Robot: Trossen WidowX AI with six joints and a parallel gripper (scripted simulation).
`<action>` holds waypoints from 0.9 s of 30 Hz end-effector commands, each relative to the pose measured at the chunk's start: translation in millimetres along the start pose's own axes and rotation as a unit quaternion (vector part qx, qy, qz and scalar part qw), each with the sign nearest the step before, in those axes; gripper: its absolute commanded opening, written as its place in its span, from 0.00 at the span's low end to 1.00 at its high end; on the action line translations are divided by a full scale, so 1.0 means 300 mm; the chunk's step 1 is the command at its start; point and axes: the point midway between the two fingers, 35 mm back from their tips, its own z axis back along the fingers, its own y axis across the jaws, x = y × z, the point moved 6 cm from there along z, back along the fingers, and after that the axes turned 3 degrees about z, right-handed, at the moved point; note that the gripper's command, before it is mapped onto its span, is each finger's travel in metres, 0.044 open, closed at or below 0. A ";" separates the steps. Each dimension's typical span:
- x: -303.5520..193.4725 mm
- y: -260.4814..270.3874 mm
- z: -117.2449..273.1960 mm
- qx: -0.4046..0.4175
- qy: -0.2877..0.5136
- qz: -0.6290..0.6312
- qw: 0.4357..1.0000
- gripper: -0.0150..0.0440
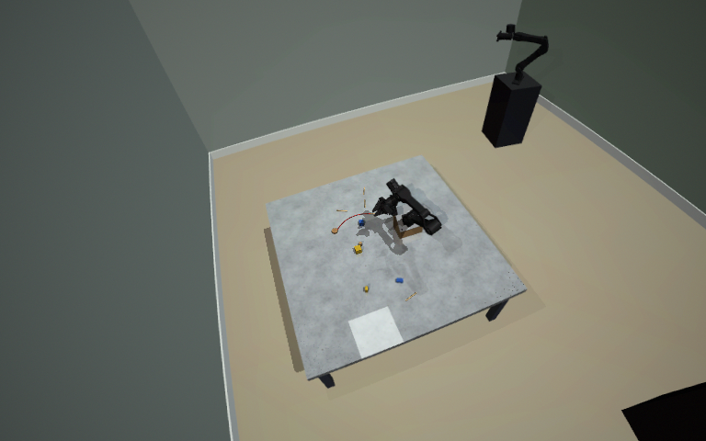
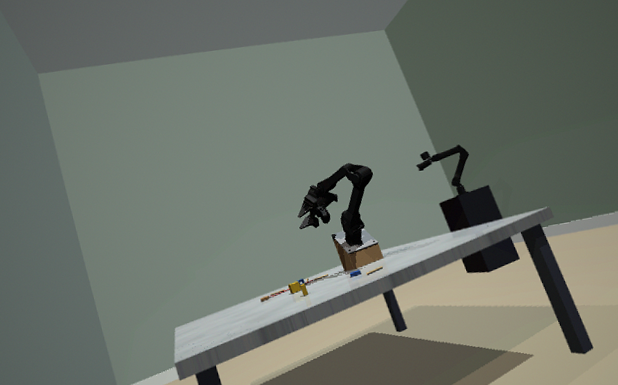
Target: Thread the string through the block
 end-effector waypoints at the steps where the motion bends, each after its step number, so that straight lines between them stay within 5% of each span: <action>1: 0.000 0.000 0.000 0.000 0.000 0.000 1.000 0.98; 4: -0.005 0.006 -0.004 0.005 -0.006 0.029 1.000 1.00; 11: -0.051 0.076 -0.057 0.025 -0.089 0.332 0.939 1.00; 20: -0.079 0.195 -0.155 -0.036 -0.219 0.659 0.719 1.00; 27: -0.094 0.251 -0.205 -0.096 -0.254 0.768 0.581 1.00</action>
